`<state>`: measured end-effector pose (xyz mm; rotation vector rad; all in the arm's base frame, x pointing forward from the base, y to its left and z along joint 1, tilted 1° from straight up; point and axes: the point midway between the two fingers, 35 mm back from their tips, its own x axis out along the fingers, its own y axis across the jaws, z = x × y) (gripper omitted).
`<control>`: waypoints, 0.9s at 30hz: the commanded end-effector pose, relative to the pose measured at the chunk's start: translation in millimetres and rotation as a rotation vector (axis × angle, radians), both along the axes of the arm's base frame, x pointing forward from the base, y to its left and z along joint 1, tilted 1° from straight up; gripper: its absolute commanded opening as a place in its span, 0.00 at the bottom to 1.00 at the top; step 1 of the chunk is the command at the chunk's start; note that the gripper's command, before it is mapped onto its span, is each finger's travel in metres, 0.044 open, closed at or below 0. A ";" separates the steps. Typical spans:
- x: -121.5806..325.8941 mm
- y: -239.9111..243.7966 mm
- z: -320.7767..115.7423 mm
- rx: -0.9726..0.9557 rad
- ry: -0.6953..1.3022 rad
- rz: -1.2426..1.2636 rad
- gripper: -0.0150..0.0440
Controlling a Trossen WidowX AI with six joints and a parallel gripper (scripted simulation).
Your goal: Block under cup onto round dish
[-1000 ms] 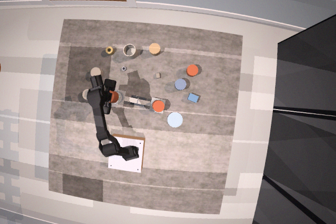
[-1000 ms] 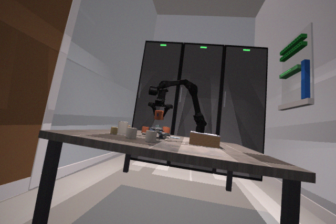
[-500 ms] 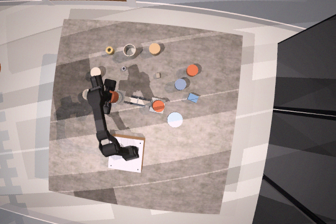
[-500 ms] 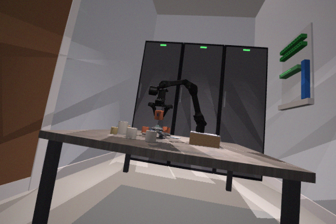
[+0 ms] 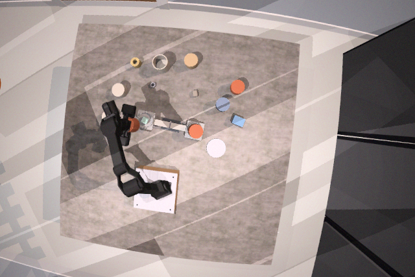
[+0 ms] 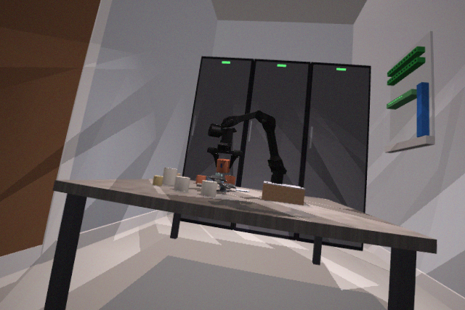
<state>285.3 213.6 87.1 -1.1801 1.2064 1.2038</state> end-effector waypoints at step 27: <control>-82.4 47.7 -97.0 0.011 0.005 0.002 0.25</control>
